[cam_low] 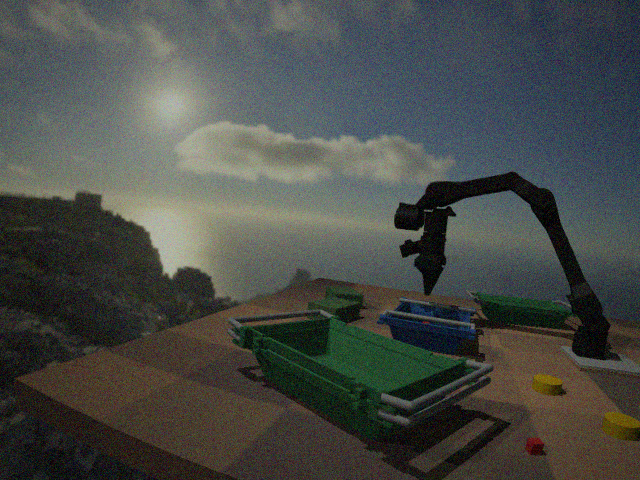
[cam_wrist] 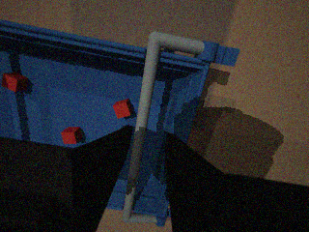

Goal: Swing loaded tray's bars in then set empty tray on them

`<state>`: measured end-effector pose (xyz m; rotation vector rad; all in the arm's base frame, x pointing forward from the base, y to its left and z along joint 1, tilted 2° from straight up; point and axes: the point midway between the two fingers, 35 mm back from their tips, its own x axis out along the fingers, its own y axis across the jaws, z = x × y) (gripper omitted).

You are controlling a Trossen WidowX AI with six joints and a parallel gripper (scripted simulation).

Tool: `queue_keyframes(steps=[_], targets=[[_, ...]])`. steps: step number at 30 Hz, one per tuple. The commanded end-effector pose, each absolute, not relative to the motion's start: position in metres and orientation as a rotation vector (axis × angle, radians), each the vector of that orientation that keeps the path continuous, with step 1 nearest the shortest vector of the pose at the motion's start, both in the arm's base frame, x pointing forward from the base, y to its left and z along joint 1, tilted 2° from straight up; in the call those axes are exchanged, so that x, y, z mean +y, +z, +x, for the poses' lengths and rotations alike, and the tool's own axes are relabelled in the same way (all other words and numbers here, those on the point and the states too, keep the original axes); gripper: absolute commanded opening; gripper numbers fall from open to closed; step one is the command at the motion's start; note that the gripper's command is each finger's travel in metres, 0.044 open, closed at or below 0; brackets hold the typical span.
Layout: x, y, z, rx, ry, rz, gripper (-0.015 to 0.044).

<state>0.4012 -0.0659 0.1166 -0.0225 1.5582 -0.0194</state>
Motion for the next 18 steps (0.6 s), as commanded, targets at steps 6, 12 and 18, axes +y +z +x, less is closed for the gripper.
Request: queue_keyframes(steps=[6,12,18], targets=[[-0.077,0.128,0.395,1.565,-0.014,-0.027,0.0368],[-0.159,0.134,0.340,1.563,0.018,-0.064,0.0440],[-0.221,0.137,0.265,1.563,0.050,-0.105,0.0440]])
